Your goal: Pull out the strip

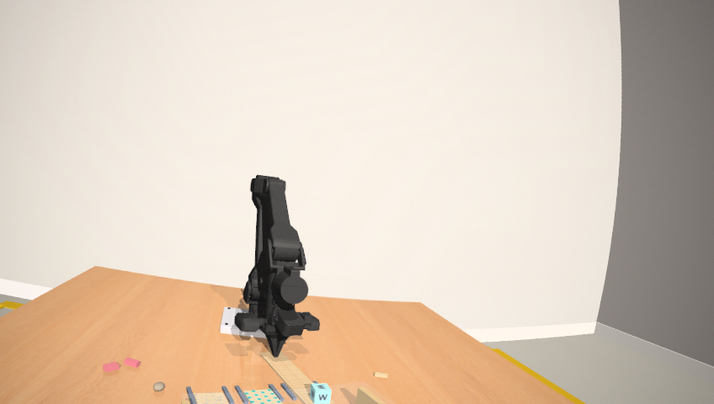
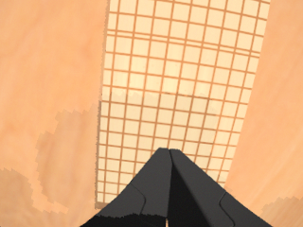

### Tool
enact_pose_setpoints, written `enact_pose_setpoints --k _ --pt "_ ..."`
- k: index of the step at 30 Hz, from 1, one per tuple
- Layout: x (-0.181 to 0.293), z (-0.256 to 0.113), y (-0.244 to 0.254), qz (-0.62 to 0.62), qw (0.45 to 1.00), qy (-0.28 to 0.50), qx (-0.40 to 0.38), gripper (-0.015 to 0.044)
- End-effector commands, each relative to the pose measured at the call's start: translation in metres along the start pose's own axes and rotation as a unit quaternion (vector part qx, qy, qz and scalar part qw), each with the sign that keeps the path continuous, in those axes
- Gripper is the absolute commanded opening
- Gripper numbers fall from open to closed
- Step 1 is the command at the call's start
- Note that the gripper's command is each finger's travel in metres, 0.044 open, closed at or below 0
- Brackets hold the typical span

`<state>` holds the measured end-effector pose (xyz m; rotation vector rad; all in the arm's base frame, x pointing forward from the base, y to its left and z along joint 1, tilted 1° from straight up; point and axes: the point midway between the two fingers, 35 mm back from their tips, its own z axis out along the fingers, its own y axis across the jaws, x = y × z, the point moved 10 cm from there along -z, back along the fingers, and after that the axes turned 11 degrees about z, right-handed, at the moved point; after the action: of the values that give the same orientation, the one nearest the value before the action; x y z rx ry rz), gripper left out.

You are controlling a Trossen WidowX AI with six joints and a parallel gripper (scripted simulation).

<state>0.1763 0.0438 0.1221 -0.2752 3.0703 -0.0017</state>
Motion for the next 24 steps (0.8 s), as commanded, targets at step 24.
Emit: enact_pose_setpoints --k 24 --pt "-0.005 -0.042 0.000 -0.002 1.000 0.013 0.001 0.0000"
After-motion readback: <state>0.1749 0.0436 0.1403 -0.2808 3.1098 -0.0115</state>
